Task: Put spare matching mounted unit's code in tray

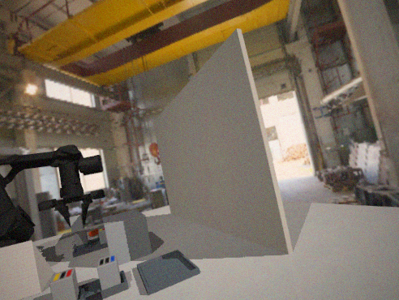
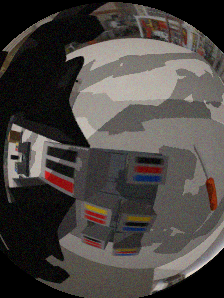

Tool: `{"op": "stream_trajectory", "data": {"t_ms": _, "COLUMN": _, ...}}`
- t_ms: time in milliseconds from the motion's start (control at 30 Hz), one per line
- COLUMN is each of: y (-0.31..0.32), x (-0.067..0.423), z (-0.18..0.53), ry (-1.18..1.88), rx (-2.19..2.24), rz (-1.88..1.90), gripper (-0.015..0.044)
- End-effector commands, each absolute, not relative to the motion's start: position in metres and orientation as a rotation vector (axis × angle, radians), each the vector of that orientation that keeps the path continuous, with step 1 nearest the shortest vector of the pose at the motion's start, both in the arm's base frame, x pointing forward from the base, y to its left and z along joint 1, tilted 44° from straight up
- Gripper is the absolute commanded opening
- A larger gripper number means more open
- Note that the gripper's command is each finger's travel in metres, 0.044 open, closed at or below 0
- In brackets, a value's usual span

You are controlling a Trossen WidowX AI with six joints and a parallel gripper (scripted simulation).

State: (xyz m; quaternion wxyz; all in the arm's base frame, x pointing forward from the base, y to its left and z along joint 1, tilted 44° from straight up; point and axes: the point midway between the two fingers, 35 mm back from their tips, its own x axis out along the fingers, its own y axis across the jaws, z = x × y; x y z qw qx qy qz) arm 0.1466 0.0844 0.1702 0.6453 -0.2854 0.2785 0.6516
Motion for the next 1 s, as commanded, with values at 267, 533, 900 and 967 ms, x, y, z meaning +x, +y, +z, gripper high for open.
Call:
{"op": "stream_trajectory", "data": {"t_ms": 267, "y": 0.078, "x": 0.143, "z": 0.181, "ry": 0.632, "rx": -0.651, "rz": 1.475, "gripper": 0.0000}}
{"op": "stream_trajectory", "data": {"t_ms": 533, "y": 0.075, "x": 0.143, "z": 0.182, "ry": 0.670, "rx": -0.606, "rz": 1.440, "gripper": 0.0000}}
{"op": "stream_trajectory", "data": {"t_ms": 900, "y": 0.049, "x": 0.181, "z": 0.179, "ry": 0.763, "rx": -0.554, "rz": 1.345, "gripper": 0.0000}}
{"op": "stream_trajectory", "data": {"t_ms": 967, "y": 0.043, "x": 0.189, "z": 0.179, "ry": 0.772, "rx": -0.552, "rz": 1.334, "gripper": 0.0000}}
